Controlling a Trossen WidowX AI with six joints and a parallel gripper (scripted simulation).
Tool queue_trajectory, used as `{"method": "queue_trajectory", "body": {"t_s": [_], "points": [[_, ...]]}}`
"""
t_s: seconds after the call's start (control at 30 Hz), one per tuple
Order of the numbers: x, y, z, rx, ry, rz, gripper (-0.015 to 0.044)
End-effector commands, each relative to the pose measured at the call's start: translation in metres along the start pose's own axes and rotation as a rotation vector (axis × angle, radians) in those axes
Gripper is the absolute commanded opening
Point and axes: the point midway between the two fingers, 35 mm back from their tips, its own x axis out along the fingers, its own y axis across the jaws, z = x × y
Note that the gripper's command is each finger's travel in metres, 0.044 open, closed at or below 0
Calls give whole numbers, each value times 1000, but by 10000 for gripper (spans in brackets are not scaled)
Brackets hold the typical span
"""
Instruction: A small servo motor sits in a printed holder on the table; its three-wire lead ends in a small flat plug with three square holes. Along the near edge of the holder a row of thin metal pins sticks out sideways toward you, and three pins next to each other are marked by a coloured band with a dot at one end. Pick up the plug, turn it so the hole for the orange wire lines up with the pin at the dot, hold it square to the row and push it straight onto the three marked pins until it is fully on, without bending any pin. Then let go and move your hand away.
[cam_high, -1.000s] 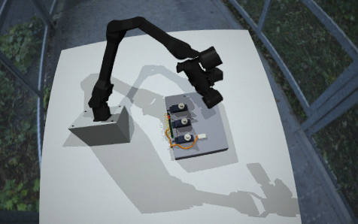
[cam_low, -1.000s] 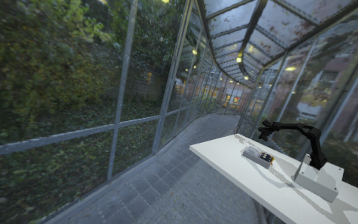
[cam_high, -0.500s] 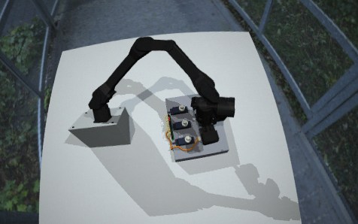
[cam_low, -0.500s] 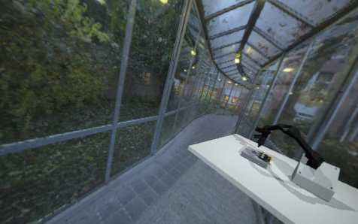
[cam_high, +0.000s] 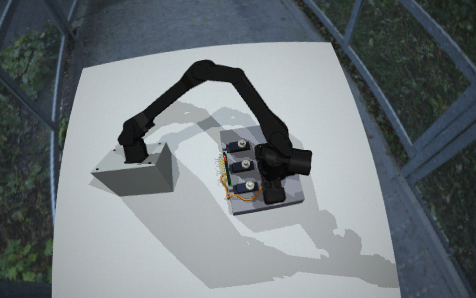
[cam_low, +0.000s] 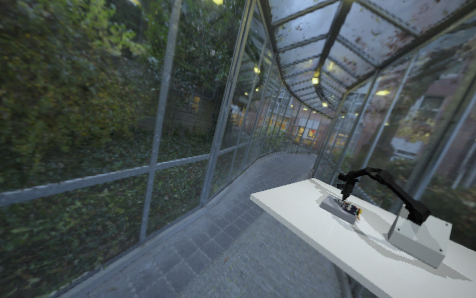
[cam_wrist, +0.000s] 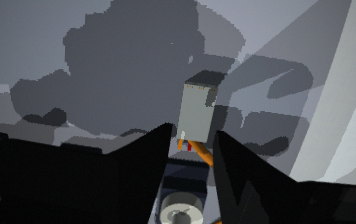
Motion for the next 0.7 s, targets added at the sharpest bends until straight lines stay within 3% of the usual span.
{"method": "queue_trajectory", "body": {"t_s": [0.0, 0.4, 0.5, 0.67], "points": [[4, -1, -2, 11, -1, 6, 115], [18, -1, -2, 11, -1, 7, 115], [18, -1, -2, 11, -1, 7, 36], [18, -1, -2, 11, -1, 7, 3]]}}
